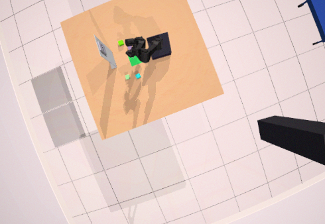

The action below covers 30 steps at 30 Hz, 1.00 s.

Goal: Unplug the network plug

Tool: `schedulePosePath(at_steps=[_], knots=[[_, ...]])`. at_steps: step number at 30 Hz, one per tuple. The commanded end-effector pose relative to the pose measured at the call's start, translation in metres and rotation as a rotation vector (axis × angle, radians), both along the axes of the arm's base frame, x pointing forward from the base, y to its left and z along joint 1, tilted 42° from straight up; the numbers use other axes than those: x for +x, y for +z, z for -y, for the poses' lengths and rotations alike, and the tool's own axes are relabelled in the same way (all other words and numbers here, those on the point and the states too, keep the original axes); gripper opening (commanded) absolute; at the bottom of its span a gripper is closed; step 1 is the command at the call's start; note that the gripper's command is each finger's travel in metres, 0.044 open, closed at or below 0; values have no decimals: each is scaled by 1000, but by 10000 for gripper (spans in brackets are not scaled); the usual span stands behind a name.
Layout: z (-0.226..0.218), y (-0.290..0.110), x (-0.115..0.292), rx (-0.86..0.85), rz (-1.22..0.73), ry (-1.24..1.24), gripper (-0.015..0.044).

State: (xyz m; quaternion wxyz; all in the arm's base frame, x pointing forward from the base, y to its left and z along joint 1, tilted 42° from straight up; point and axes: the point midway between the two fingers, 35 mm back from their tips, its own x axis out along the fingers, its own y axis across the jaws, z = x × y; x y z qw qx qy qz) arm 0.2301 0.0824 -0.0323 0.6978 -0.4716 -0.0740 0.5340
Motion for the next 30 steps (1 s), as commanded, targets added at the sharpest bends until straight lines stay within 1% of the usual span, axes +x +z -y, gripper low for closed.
schedulePosePath(at_steps=[1, 30], knots=[[-2, -3, -1, -4, -8, -1, 0], [-12, -17, 0, -8, -11, 0, 0]])
